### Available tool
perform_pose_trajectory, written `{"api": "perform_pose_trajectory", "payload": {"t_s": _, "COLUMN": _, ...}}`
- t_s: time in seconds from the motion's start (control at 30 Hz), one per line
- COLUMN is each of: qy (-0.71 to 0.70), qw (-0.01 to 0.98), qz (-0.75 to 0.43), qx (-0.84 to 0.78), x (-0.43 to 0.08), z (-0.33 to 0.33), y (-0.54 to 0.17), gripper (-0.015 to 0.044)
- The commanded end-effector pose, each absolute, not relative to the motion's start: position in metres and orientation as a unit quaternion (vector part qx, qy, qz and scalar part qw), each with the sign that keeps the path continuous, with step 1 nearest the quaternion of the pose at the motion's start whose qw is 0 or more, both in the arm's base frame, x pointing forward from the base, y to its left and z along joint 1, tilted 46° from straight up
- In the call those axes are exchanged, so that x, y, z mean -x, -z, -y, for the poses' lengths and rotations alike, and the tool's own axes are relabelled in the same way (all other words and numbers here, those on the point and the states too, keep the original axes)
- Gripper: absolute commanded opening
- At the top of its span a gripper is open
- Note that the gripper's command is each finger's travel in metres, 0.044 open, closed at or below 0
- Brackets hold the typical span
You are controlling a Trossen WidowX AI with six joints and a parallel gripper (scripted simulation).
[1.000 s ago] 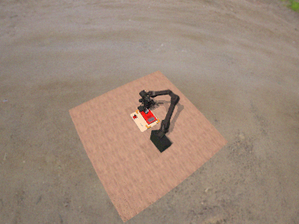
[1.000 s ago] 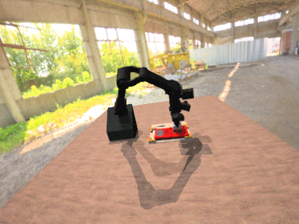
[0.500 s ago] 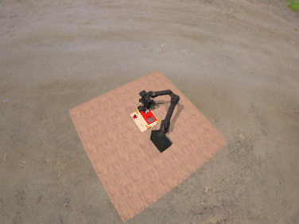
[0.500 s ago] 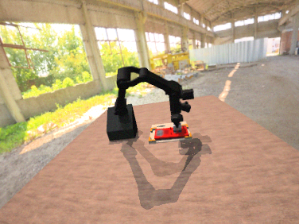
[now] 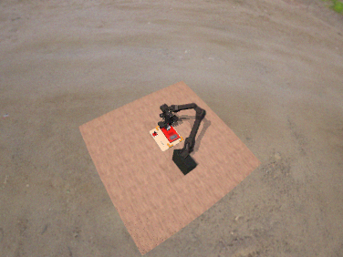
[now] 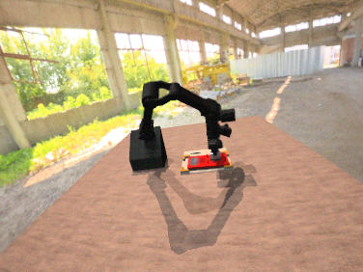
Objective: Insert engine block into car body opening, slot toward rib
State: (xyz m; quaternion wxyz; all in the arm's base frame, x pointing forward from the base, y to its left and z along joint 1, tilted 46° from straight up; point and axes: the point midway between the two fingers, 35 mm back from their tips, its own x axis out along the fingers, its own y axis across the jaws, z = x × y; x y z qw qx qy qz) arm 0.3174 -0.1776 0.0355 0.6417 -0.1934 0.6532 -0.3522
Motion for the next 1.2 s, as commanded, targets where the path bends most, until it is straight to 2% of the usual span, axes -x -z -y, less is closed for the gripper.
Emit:
{"api": "perform_pose_trajectory", "payload": {"t_s": 0.0, "qy": 0.355, "qw": 0.641, "qz": -0.652, "qx": 0.194, "x": -0.3173, "z": 0.1787, "y": -0.0348, "gripper": 0.0159}}
{"api": "perform_pose_trajectory", "payload": {"t_s": 1.17, "qy": 0.354, "qw": 0.641, "qz": -0.653, "qx": 0.195, "x": -0.3165, "z": 0.1842, "y": -0.0293, "gripper": 0.0159}}
